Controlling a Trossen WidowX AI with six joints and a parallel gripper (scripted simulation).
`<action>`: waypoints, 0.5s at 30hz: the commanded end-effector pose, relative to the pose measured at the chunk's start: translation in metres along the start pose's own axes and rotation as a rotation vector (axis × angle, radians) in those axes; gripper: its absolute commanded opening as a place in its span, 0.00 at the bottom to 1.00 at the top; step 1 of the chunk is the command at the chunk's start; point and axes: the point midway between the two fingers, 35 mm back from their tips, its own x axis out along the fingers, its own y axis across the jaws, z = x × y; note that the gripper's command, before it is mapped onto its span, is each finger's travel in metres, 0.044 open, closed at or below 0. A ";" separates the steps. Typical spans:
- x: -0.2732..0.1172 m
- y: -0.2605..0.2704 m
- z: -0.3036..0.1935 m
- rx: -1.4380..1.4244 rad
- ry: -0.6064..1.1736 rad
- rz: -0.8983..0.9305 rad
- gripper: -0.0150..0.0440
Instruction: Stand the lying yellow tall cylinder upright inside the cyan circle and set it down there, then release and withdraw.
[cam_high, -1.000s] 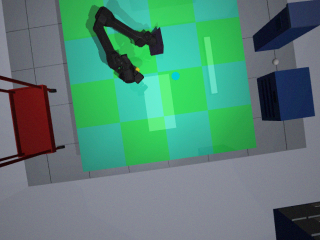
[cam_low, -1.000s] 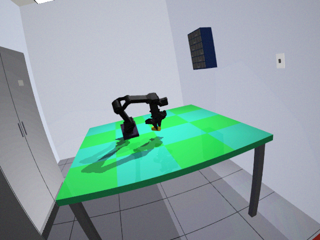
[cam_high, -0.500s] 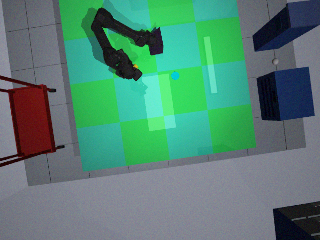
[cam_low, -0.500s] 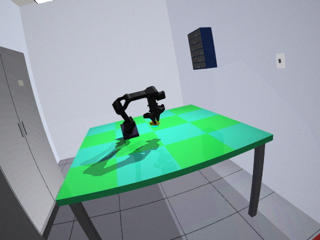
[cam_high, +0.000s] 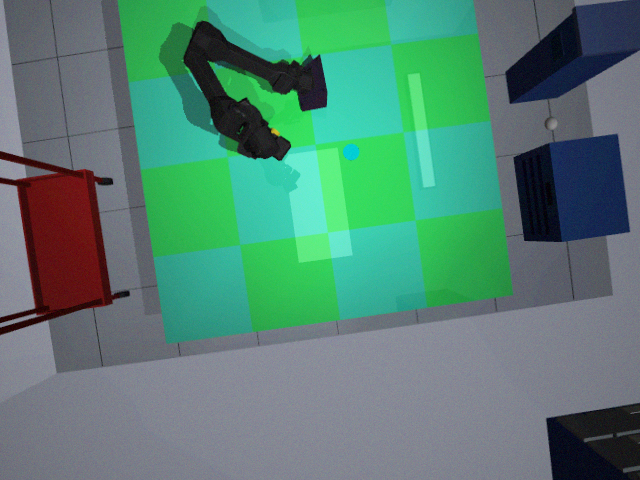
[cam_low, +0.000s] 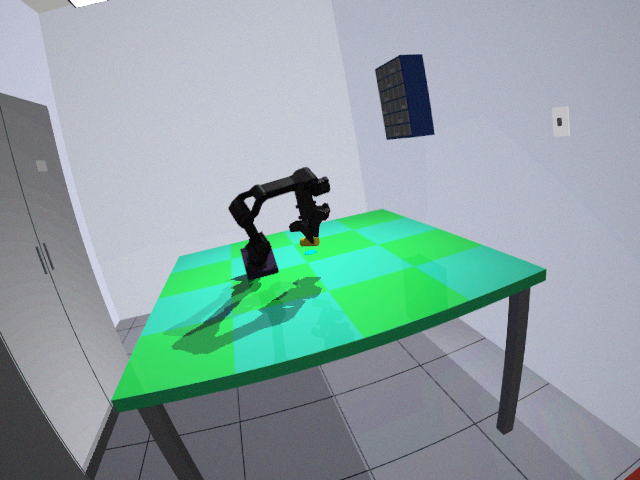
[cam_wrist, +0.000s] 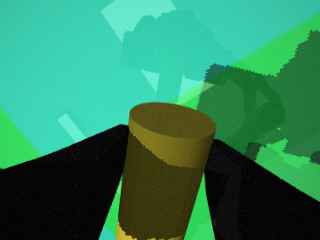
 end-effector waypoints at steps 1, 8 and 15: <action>-0.001 0.013 -0.002 -0.085 0.007 0.006 0.43; -0.003 0.033 -0.006 -0.221 0.007 0.019 0.43; -0.005 0.049 -0.011 -0.337 0.008 0.028 0.43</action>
